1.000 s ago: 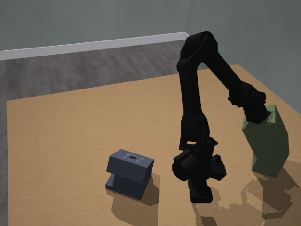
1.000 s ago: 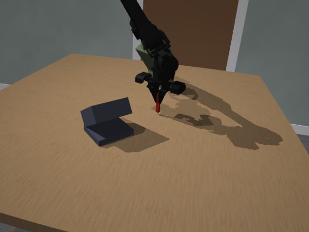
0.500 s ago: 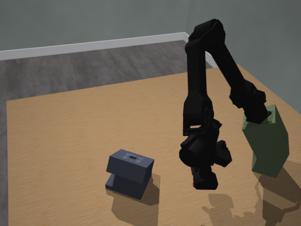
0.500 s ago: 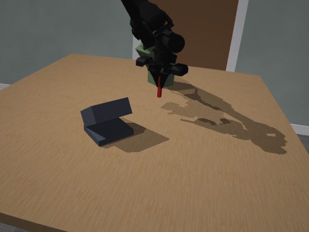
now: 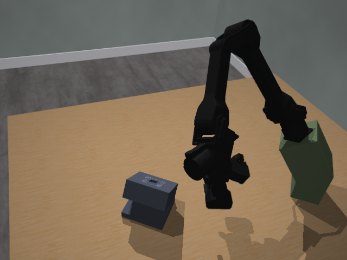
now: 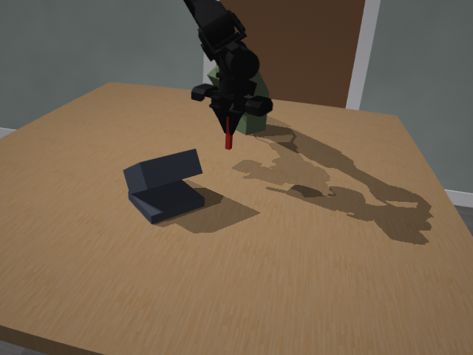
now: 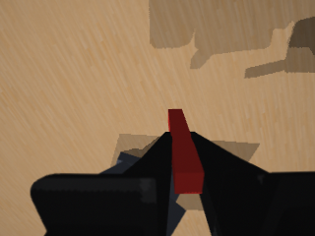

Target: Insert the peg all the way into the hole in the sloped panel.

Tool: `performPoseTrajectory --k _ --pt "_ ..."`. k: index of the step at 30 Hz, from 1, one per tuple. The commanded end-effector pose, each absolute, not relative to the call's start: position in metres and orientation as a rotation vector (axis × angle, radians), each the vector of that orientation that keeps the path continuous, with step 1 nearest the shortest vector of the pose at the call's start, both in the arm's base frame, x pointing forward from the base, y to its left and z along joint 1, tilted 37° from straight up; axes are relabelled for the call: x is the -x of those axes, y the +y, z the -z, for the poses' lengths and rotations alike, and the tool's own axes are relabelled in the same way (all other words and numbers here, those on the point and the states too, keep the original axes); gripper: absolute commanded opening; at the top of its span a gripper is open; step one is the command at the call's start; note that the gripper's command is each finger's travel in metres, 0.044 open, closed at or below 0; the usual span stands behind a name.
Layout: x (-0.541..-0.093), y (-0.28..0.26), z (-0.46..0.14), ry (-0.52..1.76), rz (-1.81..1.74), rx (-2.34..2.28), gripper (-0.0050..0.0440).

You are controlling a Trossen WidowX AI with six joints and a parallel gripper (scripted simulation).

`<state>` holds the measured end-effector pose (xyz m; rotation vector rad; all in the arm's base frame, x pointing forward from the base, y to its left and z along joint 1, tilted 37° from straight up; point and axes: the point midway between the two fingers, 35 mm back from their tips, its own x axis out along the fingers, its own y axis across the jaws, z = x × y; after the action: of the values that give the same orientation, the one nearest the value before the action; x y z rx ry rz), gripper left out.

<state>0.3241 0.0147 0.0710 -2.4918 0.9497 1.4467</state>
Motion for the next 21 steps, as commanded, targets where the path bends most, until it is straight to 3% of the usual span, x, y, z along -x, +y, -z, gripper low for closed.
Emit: performPoseTrajectory --k 1,21 --pt "-0.329 0.012 -0.084 0.928 -1.420 2.494 0.0000" --pt "-0.337 -0.028 -0.129 0.924 -1.423 2.486 0.0000"
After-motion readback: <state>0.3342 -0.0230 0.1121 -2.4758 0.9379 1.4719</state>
